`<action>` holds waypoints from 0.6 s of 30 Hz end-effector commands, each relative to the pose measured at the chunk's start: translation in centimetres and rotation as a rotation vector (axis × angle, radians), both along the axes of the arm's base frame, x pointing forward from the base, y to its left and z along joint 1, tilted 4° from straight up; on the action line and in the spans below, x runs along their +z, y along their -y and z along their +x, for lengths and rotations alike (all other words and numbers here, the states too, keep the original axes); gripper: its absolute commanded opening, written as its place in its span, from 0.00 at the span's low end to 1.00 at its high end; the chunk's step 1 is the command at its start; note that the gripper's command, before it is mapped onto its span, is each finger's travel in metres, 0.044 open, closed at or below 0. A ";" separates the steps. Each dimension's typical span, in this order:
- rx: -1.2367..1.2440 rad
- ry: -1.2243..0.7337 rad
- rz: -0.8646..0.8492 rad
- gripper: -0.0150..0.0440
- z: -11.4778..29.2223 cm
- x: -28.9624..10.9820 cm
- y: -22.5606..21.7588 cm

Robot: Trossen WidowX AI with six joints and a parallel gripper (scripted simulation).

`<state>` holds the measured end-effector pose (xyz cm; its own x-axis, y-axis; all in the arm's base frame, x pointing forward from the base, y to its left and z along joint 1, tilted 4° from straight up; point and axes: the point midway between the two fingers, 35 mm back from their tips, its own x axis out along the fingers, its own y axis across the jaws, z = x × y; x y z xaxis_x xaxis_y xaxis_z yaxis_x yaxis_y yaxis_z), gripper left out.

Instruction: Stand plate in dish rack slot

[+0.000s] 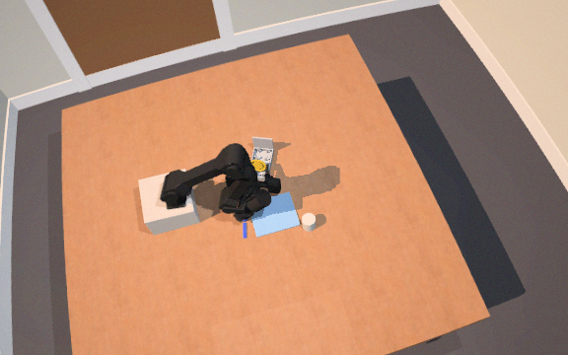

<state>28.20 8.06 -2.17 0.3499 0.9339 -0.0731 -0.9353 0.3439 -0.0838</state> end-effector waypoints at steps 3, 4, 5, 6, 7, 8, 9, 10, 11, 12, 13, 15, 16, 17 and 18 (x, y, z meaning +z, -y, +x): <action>0.000 0.000 0.000 0.25 0.0 0.0 0.0; 0.000 0.000 0.000 0.25 0.0 0.0 0.0; 0.000 0.000 0.000 0.25 0.0 0.0 0.0; 0.000 0.000 0.000 0.25 0.0 0.0 0.0; 0.000 0.000 0.000 0.25 0.0 0.0 0.0; 0.000 0.000 0.000 0.25 0.0 0.0 0.0; 0.000 0.000 0.000 0.25 0.0 0.0 0.0; 0.000 0.000 0.000 0.25 0.0 0.0 0.0; 0.000 0.000 0.000 0.25 0.0 0.0 0.0; 0.000 0.000 0.000 0.25 0.0 0.0 0.0; 0.000 0.002 0.000 0.30 0.0 0.0 0.0; 0.000 0.004 -0.001 0.39 0.0 0.0 0.0; 0.000 0.004 -0.001 0.43 0.0 0.0 0.0; 0.000 0.004 -0.001 0.48 0.0 0.0 0.0; 0.000 0.004 -0.001 0.52 0.0 0.0 0.0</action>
<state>28.23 8.06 -2.17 0.3501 0.9339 -0.0727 -0.9350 0.3437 -0.0878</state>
